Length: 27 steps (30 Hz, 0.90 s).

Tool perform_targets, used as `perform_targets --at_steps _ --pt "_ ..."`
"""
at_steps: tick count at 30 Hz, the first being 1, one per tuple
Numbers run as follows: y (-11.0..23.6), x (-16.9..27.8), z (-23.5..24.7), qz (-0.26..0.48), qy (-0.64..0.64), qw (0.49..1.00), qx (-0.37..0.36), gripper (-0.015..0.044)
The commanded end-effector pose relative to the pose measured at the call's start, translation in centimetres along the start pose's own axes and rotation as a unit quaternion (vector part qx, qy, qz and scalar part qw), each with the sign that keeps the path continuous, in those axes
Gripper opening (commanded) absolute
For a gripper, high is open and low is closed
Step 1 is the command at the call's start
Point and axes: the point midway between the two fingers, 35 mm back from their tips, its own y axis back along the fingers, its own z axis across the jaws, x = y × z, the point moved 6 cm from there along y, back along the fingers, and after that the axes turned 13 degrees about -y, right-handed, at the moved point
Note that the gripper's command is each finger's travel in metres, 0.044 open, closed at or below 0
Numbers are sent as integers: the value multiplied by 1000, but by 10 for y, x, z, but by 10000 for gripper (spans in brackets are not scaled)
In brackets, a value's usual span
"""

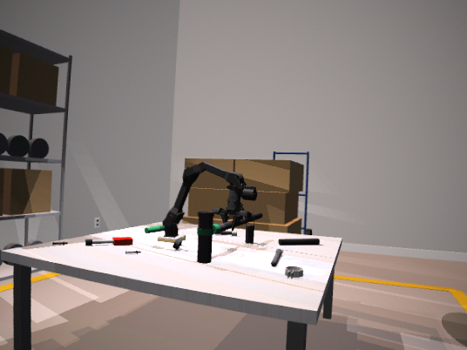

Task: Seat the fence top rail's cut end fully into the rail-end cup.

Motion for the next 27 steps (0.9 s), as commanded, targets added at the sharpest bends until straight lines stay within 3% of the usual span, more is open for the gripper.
perform_targets --at_steps 1,27 --pt "1 5 -1 5 -1 1000 4 0" --pt "1 1 -1 3 1 1000 1 0"
